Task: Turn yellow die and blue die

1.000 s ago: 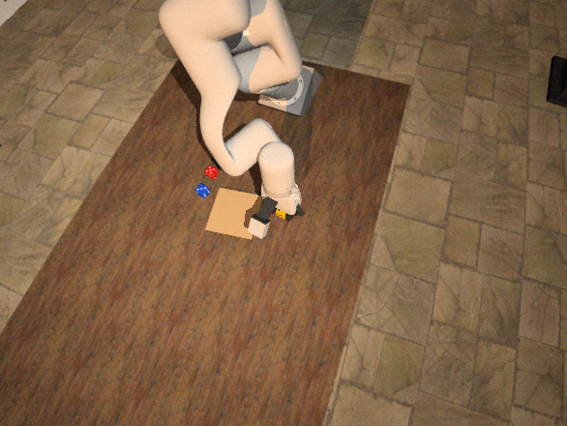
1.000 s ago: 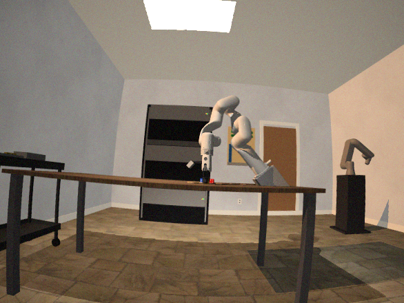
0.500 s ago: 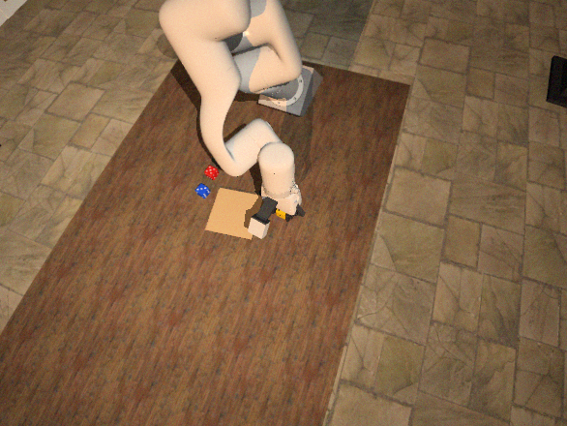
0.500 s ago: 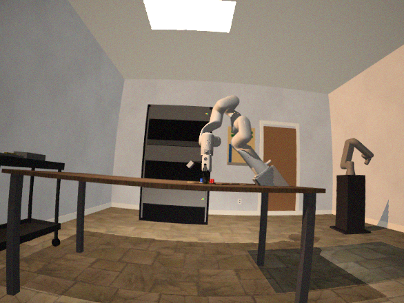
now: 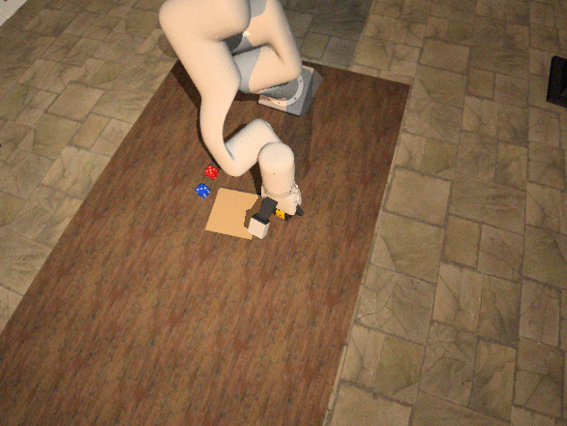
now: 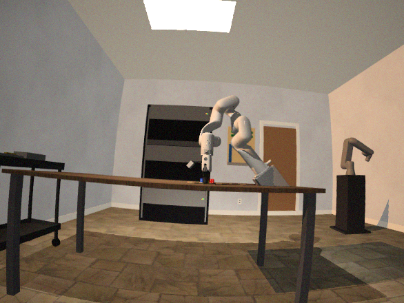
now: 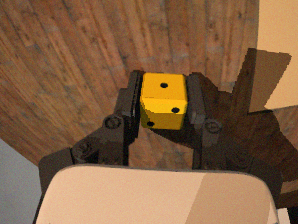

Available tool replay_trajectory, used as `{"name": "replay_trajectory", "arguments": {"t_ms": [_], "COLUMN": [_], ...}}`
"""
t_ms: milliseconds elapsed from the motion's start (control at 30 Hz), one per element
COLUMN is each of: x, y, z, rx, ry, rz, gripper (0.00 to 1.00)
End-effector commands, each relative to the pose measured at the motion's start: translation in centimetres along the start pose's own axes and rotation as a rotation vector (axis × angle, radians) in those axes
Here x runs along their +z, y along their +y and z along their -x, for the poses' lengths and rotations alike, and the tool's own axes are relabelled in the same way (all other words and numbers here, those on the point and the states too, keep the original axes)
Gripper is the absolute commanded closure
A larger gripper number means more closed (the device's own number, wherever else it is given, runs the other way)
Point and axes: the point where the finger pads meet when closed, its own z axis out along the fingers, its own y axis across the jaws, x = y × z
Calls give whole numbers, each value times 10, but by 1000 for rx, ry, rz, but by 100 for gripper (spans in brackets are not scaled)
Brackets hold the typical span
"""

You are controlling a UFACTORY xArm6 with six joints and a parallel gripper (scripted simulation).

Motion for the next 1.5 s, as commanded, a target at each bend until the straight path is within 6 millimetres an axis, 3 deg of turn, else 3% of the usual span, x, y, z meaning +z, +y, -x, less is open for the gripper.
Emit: {"name": "replay_trajectory", "arguments": {"t_ms": [0, 1167, 1300, 1467], "x": [-1, -1, -11, -43], "y": [-1, -1, -1, -1], "z": [-1, -1, -1, -1], "rx": [0, 0, 0, 0], "ry": [2, 2, 2, 2], "rz": [-2, -2, -2, -2], "gripper": [73, 73, 73, 73]}}
